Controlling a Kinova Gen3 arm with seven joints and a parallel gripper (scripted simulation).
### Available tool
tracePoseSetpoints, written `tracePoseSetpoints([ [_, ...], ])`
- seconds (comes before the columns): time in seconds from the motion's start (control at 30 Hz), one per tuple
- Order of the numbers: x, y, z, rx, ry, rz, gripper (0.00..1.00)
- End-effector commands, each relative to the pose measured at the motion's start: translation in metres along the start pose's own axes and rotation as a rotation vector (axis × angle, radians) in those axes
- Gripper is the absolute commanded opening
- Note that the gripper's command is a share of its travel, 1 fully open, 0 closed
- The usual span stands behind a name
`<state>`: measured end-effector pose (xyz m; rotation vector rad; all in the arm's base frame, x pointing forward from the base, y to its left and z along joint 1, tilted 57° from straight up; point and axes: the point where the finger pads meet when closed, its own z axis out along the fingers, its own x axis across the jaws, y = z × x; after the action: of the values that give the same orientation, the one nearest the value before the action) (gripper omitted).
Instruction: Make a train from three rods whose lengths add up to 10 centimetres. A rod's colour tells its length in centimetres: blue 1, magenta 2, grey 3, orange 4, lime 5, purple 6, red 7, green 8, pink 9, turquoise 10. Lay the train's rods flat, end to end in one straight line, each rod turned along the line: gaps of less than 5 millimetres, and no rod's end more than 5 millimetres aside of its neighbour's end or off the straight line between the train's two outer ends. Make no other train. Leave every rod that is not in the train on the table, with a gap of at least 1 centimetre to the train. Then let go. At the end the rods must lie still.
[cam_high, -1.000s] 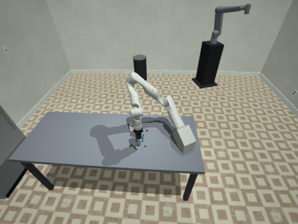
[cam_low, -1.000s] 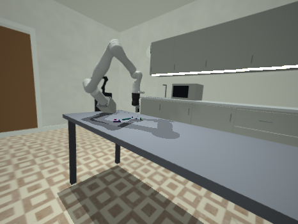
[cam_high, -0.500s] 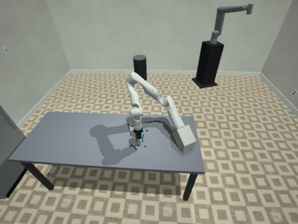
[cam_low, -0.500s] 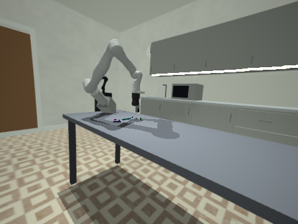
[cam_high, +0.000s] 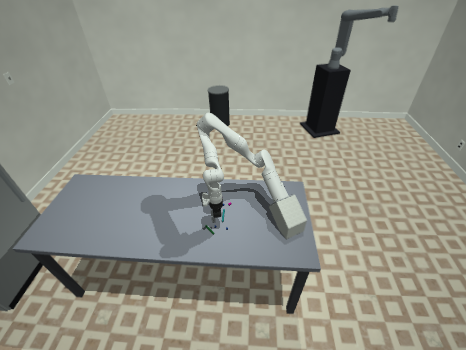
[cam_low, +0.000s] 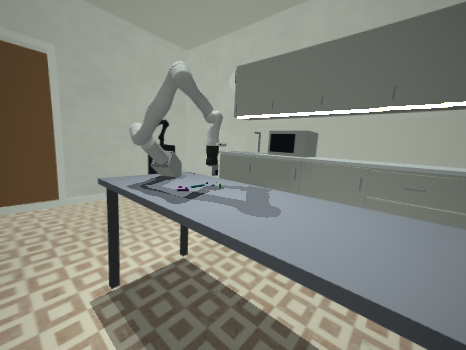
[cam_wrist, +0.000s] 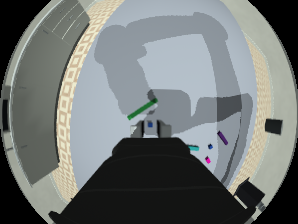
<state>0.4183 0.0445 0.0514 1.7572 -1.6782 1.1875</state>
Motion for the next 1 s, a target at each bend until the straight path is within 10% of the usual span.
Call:
tracePoseSetpoints([
  [0.0,0.0,0.0,0.001,0.0,0.0,-0.001,0.54],
  [0.97,0.0,-0.001,0.035,0.0,0.0,-0.001,0.54],
])
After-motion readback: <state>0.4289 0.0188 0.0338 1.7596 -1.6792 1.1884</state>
